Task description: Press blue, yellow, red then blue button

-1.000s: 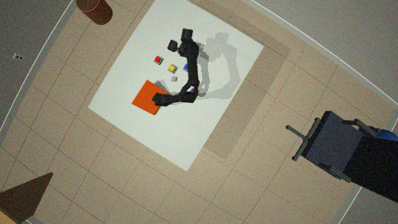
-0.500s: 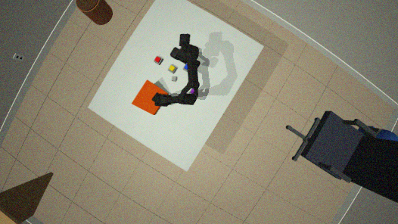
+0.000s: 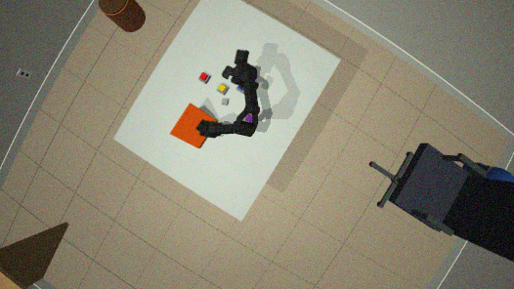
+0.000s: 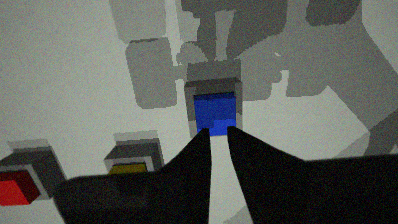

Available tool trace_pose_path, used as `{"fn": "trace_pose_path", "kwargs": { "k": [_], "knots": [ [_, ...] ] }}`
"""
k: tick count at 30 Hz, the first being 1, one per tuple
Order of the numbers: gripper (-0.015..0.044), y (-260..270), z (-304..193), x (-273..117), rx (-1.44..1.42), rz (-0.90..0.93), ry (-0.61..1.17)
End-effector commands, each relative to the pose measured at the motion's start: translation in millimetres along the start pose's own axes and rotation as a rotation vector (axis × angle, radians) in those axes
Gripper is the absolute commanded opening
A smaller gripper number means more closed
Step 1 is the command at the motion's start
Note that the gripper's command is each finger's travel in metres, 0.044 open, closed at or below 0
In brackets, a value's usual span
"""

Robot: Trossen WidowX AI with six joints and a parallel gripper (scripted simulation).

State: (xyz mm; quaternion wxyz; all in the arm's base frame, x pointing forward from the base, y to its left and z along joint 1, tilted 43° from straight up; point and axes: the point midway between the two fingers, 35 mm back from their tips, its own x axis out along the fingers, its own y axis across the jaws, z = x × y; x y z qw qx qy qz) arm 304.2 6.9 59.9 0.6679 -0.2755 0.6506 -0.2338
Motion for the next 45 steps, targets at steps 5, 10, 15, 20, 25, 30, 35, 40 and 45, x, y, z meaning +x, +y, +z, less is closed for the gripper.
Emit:
{"fn": "trace_pose_path", "kwargs": {
  "k": [5, 10, 15, 20, 25, 30, 35, 40, 45],
  "knots": [
    [0.0020, -0.6, -1.2, 2.6, -0.007, -0.006, 0.002],
    [0.0020, -0.6, -1.2, 3.7, -0.007, -0.005, 0.002],
    [0.0020, -0.5, -0.9, 11.8, -0.007, -0.005, 0.001],
    [0.0020, -0.6, -0.8, 20.0, -0.007, -0.006, 0.001],
    [0.0020, -0.8, -1.0, 28.2, -0.007, -0.006, 0.001],
    [0.0020, -1.0, -1.3, 35.3, -0.007, -0.007, 0.001],
    [0.0020, -1.0, -1.3, 35.5, -0.007, -0.007, 0.001],
    [0.0020, -1.0, -1.3, 35.5, -0.007, -0.007, 0.001],
    [0.0020, -1.0, -1.3, 35.5, -0.007, -0.007, 0.001]
  ]
}}
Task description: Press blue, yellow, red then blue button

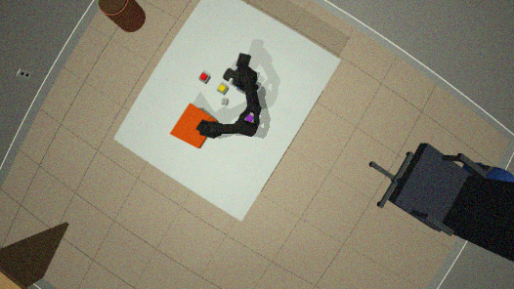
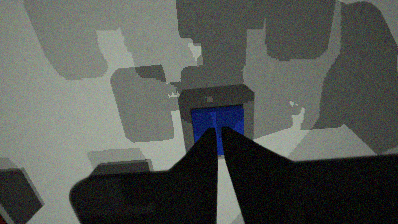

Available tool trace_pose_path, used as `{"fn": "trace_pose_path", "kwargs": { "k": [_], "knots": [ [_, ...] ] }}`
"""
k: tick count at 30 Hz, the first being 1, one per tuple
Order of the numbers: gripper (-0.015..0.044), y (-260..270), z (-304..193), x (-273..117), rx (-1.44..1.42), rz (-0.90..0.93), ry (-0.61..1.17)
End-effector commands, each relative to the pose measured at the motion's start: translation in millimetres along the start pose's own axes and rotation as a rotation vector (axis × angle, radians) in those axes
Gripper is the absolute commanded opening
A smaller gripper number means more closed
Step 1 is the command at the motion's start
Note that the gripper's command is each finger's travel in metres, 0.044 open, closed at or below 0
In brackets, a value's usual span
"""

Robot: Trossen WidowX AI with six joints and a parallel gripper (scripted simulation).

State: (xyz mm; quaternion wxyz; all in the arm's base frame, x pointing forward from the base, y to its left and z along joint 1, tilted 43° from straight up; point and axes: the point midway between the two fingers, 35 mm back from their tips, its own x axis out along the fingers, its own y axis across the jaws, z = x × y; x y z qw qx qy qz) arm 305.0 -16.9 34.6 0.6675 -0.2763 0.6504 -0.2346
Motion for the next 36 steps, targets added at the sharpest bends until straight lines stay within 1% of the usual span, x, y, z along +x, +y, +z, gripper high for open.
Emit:
{"fn": "trace_pose_path", "kwargs": {
  "k": [1, 7, 10, 15, 20, 25, 26, 28, 32, 36],
  "knots": [
    [0.0020, -0.4, -0.5, 0.9, -0.007, -0.005, 0.001],
    [0.0020, 0.1, -0.1, -2.3, -0.001, 0.000, 0.001],
    [0.0020, 0.1, -0.3, -29.4, -0.007, -0.003, 0.001],
    [0.0020, 0.1, -0.2, -34.6, -0.007, -0.003, 0.001],
    [0.0020, 0.7, -0.1, -91.0, -0.008, -0.001, 0.002],
    [0.0020, 0.6, -0.4, -93.6, -0.008, -0.001, 0.002],
    [0.0020, 3.5, -1.7, -93.8, -0.008, 0.000, 0.002],
    [0.0020, 25.8, -13.4, -95.0, -0.010, 0.006, 0.001],
    [0.0020, 81.7, -57.0, -94.5, -0.011, 0.006, 0.004],
    [0.0020, 89.4, -65.3, -93.8, -0.010, 0.003, 0.004]
  ]
}}
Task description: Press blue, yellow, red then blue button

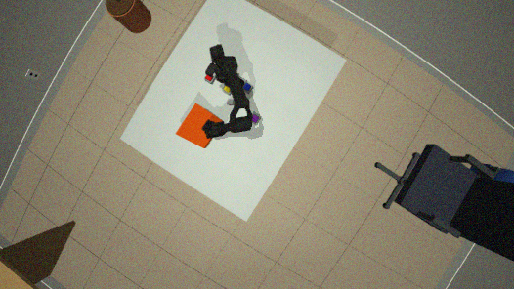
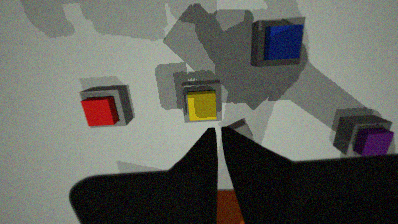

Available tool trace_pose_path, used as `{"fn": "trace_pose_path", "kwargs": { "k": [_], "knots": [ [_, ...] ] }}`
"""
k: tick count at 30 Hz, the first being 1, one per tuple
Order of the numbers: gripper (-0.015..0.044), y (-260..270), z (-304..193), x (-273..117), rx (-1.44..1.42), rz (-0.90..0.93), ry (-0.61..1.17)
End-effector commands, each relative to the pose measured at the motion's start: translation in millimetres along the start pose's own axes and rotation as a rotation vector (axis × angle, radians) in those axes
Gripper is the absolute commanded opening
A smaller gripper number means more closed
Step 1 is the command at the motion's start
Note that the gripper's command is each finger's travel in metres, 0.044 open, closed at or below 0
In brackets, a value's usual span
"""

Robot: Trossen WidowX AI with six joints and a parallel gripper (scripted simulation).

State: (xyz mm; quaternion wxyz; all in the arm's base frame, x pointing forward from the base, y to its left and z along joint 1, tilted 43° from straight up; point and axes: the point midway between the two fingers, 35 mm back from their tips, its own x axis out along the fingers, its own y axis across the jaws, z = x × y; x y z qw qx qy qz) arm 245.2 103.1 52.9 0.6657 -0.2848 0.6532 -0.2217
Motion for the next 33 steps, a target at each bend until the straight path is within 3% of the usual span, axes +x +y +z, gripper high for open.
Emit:
{"fn": "trace_pose_path", "kwargs": {
  "k": [1, 5, 10, 33],
  "knots": [
    [0.0020, 10.9, -13.0, 3.0, 0.021, -0.003, 0.009],
    [0.0020, 11.1, -12.7, 5.7, 0.021, -0.003, 0.009],
    [0.0020, 10.4, -13.2, 62.3, 0.021, -0.005, 0.009],
    [0.0020, 10.0, -13.4, 91.7, 0.022, -0.006, 0.008]
  ]
}}
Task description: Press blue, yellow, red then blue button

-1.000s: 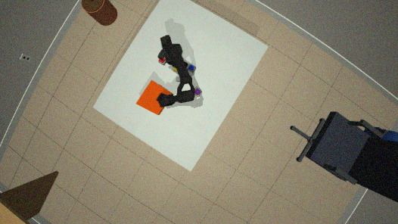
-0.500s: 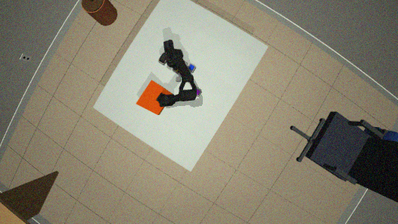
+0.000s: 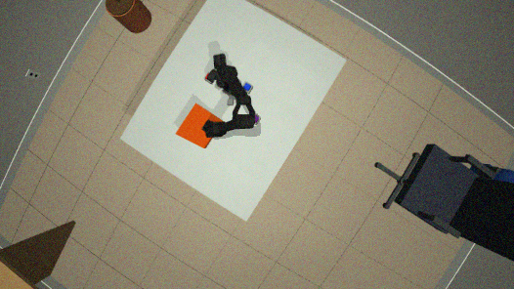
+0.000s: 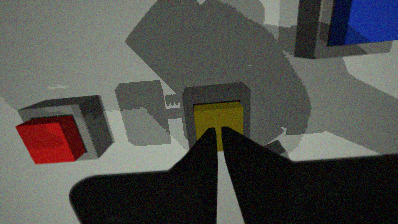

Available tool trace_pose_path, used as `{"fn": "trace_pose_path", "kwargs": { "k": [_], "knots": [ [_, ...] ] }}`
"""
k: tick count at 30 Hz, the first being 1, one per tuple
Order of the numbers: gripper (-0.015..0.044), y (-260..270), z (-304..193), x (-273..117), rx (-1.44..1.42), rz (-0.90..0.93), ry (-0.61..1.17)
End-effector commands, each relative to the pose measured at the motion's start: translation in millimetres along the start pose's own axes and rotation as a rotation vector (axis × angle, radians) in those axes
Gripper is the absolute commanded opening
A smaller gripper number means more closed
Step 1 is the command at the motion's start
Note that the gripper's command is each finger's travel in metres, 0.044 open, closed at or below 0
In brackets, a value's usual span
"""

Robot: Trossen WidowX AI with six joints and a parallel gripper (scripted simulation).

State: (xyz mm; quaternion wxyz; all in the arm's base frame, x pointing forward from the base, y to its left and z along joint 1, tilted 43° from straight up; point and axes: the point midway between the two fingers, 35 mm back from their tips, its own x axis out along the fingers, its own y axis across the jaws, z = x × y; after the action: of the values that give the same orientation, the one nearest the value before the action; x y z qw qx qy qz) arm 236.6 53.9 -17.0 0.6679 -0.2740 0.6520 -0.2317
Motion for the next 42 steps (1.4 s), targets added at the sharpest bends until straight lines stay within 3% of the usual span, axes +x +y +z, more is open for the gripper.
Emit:
{"fn": "trace_pose_path", "kwargs": {
  "k": [1, 27, 31, 36, 42],
  "knots": [
    [0.0020, -1.2, -1.6, 8.9, -0.008, -0.007, 0.002],
    [0.0020, -1.4, -1.8, 12.9, -0.008, -0.007, 0.002],
    [0.0020, -0.8, -1.5, -17.0, -0.007, -0.006, 0.002],
    [0.0020, -0.7, -1.4, -22.1, -0.008, -0.006, 0.002],
    [0.0020, -0.1, -1.6, -81.3, -0.009, -0.004, 0.003]
  ]
}}
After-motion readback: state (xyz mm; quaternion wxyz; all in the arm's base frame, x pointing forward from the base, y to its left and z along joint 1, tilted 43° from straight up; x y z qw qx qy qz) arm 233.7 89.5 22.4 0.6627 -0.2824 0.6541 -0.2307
